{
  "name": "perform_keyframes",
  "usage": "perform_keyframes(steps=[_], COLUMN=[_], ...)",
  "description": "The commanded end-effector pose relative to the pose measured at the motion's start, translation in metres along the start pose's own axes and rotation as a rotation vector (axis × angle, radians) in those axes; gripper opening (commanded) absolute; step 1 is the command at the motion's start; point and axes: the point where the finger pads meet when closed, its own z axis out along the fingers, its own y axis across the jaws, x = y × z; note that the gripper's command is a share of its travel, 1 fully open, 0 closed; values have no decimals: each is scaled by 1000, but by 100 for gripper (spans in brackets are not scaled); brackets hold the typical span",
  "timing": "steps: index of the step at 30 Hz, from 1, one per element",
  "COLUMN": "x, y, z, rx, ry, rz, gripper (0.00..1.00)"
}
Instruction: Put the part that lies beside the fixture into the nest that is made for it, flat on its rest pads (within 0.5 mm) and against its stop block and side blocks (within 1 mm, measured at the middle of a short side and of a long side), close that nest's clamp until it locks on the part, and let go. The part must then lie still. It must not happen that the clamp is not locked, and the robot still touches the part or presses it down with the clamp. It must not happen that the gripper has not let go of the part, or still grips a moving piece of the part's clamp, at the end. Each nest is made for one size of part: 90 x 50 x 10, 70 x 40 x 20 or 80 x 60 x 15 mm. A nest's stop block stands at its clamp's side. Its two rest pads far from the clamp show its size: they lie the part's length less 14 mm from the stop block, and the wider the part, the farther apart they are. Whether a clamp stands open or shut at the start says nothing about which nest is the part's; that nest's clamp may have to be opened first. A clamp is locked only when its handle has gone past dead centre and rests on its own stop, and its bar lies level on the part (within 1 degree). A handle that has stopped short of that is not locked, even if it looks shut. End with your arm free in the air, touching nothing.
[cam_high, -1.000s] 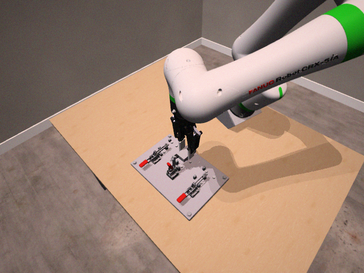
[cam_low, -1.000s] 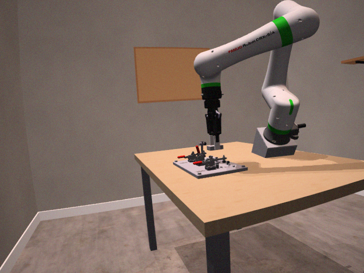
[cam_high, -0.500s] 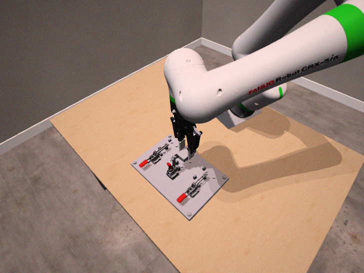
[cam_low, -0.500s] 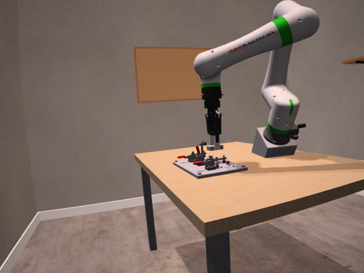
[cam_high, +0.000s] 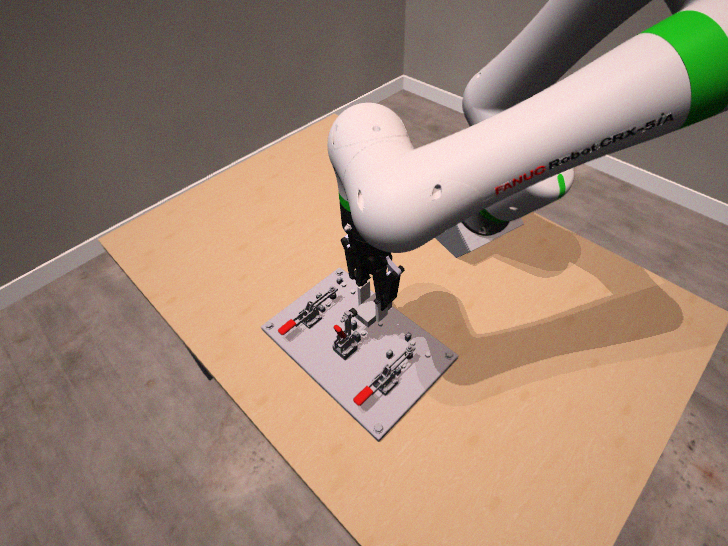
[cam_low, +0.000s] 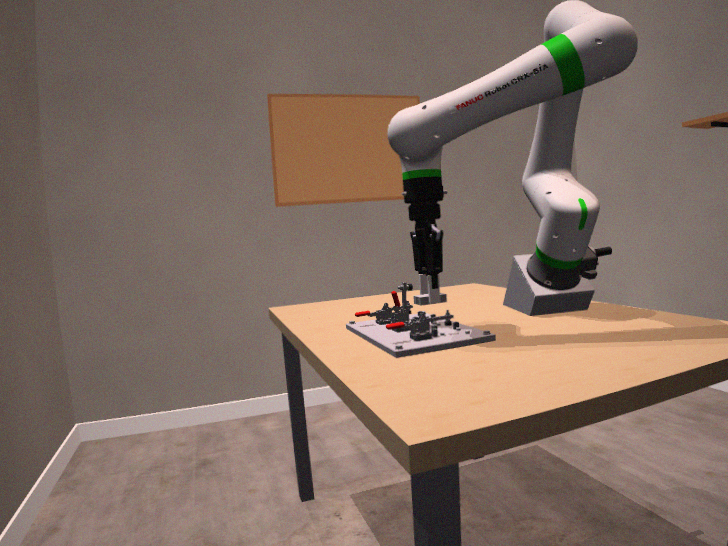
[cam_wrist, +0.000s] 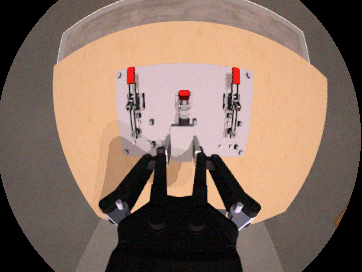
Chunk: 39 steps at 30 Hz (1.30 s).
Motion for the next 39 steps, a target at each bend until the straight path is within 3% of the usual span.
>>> perform_keyframes(steps=[1,26,39], x=[0,2,3], y=[0,0,0], z=[3,38,44], rx=[0,0,0], ry=[0,0,0], rz=[0,0,0], gripper=[0,0,0])
